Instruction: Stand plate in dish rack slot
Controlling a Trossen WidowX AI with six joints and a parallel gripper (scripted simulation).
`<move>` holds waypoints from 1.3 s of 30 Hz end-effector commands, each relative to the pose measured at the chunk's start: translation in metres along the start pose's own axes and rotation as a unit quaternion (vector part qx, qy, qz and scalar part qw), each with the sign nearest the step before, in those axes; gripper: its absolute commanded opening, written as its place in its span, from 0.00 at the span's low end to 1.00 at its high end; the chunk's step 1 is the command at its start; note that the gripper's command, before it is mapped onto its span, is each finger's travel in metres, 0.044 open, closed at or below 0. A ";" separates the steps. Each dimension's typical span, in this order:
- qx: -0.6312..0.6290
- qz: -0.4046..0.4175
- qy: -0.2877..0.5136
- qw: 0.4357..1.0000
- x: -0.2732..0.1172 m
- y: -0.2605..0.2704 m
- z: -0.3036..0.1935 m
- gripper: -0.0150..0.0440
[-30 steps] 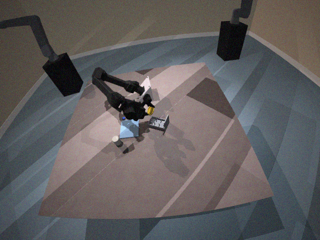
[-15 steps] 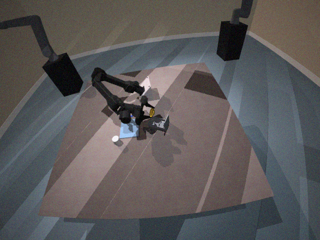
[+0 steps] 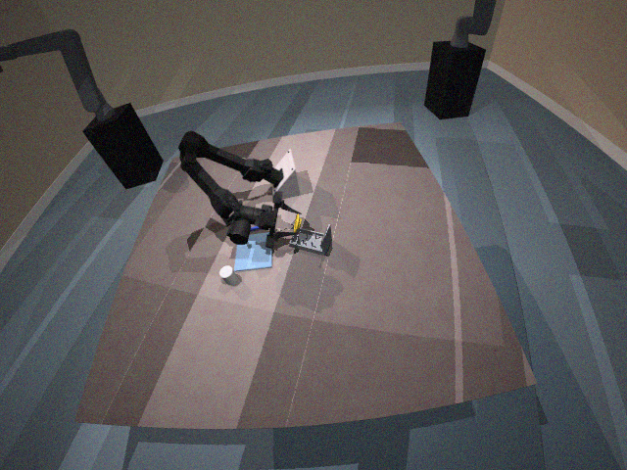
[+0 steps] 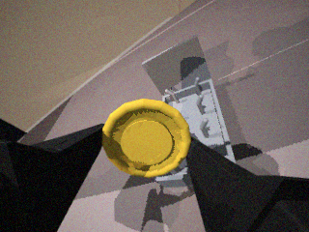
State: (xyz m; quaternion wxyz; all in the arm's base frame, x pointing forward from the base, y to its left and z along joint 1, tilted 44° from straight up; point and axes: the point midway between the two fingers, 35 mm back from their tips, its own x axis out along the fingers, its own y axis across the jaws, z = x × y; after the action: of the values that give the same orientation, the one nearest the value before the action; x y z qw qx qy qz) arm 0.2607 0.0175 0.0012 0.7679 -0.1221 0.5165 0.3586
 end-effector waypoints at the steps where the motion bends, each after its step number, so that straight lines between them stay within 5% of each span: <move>1: -0.061 -0.008 -0.044 0.997 -0.003 -0.001 -0.002 0.25; 21: -0.310 -0.109 -0.184 0.926 -0.023 -0.007 -0.013 0.25; 39: -0.316 -0.113 -0.186 0.923 -0.017 -0.008 -0.010 0.25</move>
State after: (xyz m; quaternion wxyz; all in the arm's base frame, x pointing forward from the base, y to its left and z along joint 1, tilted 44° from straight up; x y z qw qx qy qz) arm 0.2535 -0.0054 0.0143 0.8068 -0.3508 0.2055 0.4288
